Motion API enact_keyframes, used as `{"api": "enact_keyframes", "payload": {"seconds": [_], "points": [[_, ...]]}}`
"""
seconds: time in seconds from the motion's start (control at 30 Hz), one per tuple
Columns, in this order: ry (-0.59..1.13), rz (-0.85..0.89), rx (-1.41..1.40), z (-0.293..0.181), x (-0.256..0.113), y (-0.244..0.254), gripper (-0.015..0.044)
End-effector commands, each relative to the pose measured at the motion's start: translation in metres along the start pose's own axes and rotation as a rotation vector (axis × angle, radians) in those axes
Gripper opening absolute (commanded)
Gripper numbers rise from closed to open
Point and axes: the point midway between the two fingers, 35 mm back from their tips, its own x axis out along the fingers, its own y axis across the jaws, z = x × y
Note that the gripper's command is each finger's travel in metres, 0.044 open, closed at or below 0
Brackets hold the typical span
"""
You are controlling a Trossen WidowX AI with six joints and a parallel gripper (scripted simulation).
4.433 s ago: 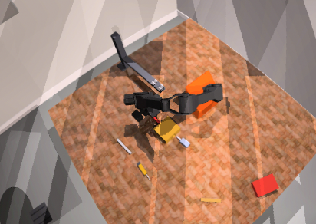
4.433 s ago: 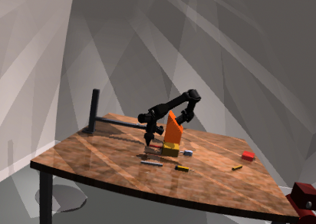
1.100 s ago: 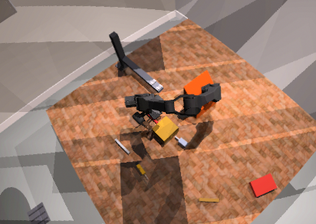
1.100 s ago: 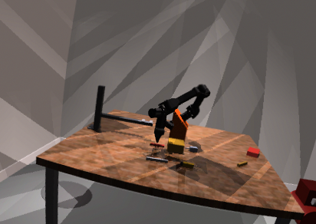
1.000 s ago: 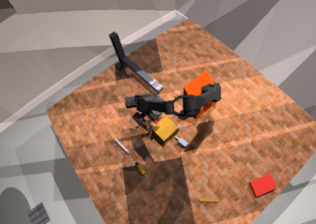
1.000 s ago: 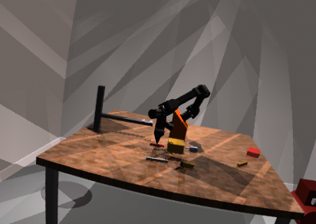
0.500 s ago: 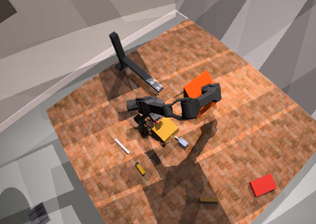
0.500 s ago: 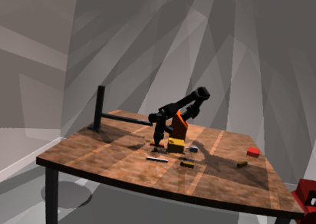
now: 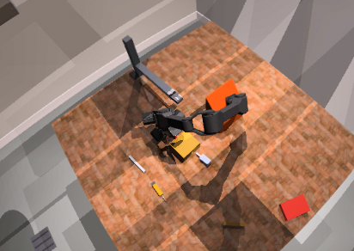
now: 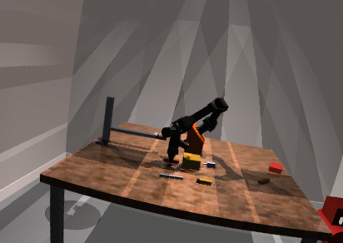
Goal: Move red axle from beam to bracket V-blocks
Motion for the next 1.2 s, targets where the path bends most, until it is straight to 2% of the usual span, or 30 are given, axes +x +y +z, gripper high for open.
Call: {"api": "enact_keyframes", "payload": {"seconds": [0.0, 0.2, 0.43, 0.63, 1.17], "points": [[0.0, 0.0, 0.0, 0.0, 0.0, 0.0, 0.0204], [0.0, 0.0, 0.0, 0.0, 0.0, 0.0, 0.0046], [0.0, 0.0, 0.0, 0.0, 0.0, 0.0, 0.0], [0.003, 0.0, 0.0, -0.002, -0.012, -0.002, 0.0], [0.004, -0.001, 0.011, -0.008, -0.124, -0.01, 0.0]]}}
